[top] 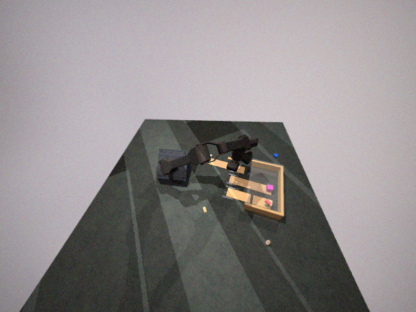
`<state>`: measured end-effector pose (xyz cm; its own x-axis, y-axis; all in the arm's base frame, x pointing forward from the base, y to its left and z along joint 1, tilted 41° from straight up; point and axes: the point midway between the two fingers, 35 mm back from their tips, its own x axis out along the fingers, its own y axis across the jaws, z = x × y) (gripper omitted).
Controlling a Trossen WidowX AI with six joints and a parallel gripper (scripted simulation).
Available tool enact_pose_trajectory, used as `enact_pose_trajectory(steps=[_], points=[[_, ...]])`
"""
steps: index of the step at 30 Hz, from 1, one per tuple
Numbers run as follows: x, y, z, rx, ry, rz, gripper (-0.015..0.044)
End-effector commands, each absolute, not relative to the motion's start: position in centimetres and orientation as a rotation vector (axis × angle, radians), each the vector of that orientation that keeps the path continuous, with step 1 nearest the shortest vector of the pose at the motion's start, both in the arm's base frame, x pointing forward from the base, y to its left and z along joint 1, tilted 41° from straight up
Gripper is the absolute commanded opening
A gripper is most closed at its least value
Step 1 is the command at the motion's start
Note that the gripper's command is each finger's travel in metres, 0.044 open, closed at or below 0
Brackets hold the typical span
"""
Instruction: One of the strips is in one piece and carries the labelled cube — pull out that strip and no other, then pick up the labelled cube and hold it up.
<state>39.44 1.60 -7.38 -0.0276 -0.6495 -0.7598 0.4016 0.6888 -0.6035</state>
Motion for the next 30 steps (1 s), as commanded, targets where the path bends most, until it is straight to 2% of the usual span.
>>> enact_pose_trajectory(steps=[1, 25, 30], points=[[38.1, 1.5, -7.4, -0.227, 1.367, -0.857, 0.0000], [30.1, 0.8, -6.5, -0.230, 1.372, -0.858, 0.0000], [29.9, 0.8, -6.4, -0.230, 1.372, -0.858, 0.0000]])
